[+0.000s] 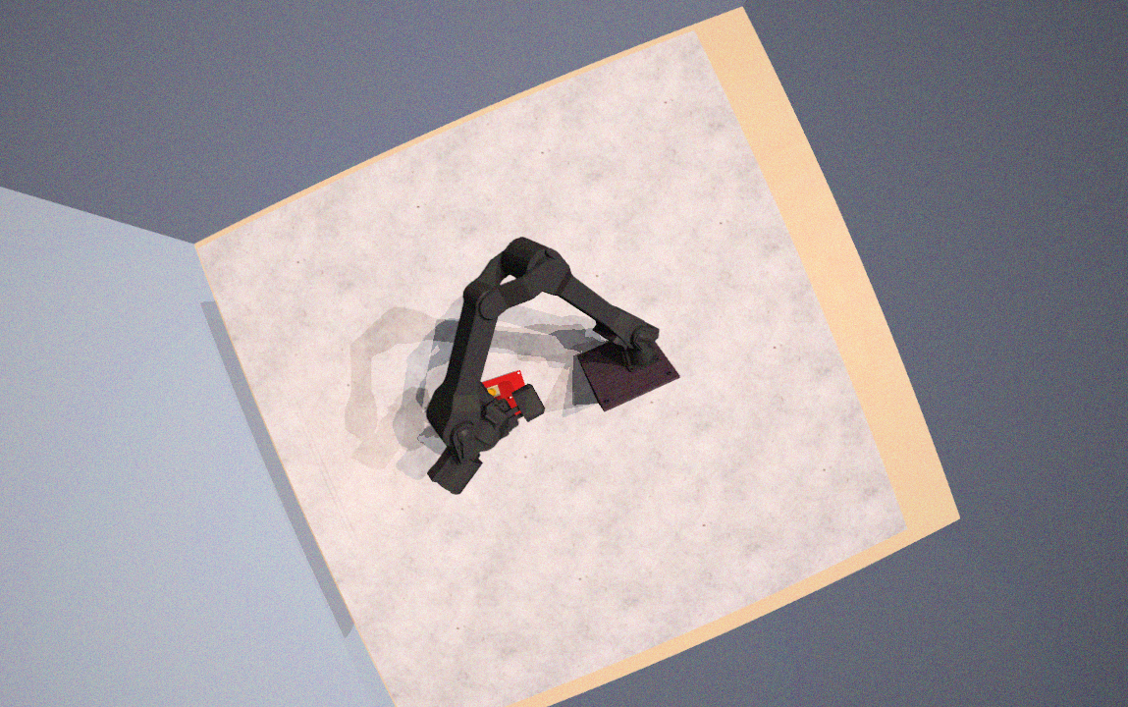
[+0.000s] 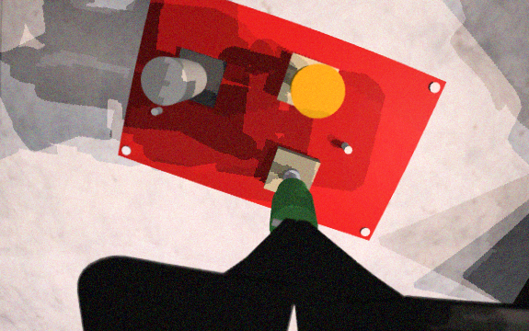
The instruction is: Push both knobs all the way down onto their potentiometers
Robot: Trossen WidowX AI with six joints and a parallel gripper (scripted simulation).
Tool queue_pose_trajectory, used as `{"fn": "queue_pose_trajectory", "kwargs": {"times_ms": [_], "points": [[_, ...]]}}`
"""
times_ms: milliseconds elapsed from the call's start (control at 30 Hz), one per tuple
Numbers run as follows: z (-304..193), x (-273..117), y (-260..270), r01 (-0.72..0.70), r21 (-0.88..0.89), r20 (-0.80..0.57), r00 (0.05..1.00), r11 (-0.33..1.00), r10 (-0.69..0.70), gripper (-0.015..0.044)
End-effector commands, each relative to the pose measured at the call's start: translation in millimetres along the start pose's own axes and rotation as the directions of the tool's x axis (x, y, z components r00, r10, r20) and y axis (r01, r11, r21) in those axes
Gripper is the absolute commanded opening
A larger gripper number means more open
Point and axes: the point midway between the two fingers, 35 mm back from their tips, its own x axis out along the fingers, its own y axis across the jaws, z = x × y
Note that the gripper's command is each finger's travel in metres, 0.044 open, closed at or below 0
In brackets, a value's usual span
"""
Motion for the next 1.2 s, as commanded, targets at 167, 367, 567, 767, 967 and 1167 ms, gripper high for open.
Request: {"fn": "queue_pose_trajectory", "kwargs": {"times_ms": [167,367,567,767,967,1167], "points": [[3,14,2,0.013,0.012,0.008,1.0,1.0,-0.013,0.0],[3,16,1,0.013,0.012,0.008,1.0,1.0,-0.013,0.0],[3,21,1,0.013,0.012,0.008,1.0,1.0,-0.013,0.0],[3,21,1,0.013,0.012,0.008,1.0,1.0,-0.013,0.0],[3,26,1,0.013,0.012,0.008,1.0,1.0,-0.013,0.0],[3,26,1,0.013,0.012,0.008,1.0,1.0,-0.013,0.0]]}}
